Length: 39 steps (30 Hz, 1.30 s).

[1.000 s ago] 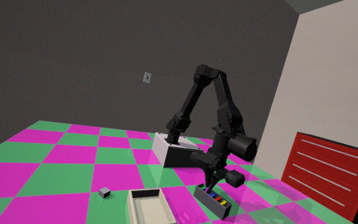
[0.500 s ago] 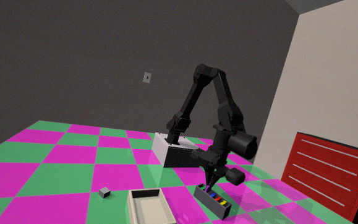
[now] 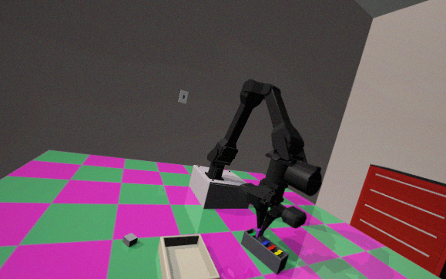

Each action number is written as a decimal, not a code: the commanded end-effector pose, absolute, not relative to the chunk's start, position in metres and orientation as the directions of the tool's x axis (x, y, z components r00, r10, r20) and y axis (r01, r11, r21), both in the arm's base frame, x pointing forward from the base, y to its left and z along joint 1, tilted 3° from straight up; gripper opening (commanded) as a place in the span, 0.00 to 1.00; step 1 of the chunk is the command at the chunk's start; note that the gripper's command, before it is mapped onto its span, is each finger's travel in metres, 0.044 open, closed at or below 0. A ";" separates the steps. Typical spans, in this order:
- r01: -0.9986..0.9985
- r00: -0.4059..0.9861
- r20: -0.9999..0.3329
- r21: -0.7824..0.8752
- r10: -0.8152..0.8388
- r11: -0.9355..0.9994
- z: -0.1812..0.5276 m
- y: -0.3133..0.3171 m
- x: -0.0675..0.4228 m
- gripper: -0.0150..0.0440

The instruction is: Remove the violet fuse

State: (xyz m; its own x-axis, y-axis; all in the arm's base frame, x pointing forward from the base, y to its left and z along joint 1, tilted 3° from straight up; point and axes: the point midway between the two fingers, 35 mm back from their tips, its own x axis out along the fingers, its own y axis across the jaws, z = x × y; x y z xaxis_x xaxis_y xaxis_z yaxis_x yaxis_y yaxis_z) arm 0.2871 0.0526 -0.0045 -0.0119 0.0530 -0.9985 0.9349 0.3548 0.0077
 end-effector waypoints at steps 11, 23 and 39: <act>0.933 0.001 -0.998 0.022 0.058 0.360 0.006 0.053 0.290 0.25; 0.933 0.001 -0.998 0.022 0.058 0.360 0.009 0.053 0.290 0.25; 0.933 0.001 -0.998 0.022 0.058 0.360 0.030 0.052 0.290 0.25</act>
